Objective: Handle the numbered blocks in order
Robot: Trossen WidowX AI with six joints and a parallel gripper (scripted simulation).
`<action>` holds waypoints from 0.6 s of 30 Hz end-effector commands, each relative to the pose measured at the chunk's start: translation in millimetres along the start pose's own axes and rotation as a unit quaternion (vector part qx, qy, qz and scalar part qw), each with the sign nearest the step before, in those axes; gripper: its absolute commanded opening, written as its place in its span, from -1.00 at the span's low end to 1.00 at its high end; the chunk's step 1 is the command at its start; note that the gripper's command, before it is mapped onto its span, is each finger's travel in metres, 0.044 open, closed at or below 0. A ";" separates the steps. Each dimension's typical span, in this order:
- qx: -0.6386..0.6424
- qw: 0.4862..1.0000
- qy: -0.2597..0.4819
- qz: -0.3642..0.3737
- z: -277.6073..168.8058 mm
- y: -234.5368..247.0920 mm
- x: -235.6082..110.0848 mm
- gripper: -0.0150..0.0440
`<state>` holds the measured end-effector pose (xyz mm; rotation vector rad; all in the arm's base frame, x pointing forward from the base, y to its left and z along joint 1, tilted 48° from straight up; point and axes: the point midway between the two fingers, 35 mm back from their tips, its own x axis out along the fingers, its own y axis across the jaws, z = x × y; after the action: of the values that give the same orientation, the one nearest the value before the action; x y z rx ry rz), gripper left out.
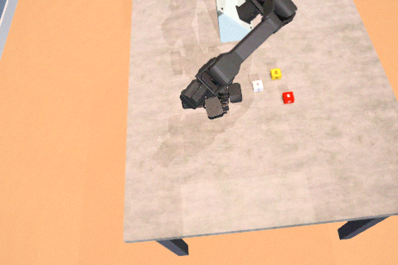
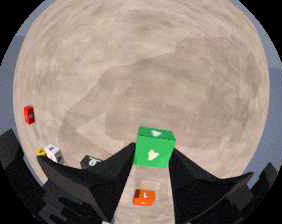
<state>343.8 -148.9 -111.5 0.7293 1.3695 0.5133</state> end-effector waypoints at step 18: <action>0.003 1.000 0.004 0.003 -1.8 1.2 7.8 0.63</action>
<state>343.4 -144.1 -114.6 0.7289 1.3758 0.5165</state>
